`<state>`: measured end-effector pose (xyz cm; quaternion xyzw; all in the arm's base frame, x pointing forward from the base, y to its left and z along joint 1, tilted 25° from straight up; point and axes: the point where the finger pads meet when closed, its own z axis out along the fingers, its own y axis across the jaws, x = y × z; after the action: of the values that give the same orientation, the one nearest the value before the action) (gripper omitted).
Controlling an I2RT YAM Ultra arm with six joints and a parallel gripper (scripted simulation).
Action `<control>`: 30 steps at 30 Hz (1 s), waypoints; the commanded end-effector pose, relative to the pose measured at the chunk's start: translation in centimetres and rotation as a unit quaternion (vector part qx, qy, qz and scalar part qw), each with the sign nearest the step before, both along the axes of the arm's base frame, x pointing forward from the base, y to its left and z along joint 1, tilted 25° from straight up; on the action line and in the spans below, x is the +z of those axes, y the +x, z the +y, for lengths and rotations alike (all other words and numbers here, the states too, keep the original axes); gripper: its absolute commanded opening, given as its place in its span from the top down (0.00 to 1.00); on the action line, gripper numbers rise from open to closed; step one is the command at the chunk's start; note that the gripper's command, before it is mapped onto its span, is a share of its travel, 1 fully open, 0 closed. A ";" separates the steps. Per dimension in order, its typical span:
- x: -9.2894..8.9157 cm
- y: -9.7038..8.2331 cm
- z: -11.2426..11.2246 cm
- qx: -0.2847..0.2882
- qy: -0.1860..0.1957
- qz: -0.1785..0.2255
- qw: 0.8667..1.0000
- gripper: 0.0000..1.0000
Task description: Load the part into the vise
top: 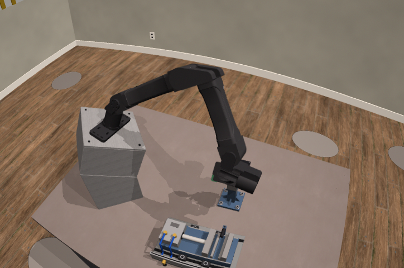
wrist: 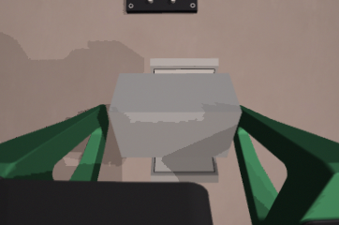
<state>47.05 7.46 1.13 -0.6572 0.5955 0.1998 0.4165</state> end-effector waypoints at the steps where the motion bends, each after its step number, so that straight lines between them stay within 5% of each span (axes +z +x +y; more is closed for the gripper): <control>1: 0.9 0.5 -0.5 0.004 0.025 -0.008 1.000 0.19; 30: 0.9 0.5 -0.6 0.019 0.073 -0.011 0.997 0.19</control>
<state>46.99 7.60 1.17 -0.6447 0.5664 0.2420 0.4527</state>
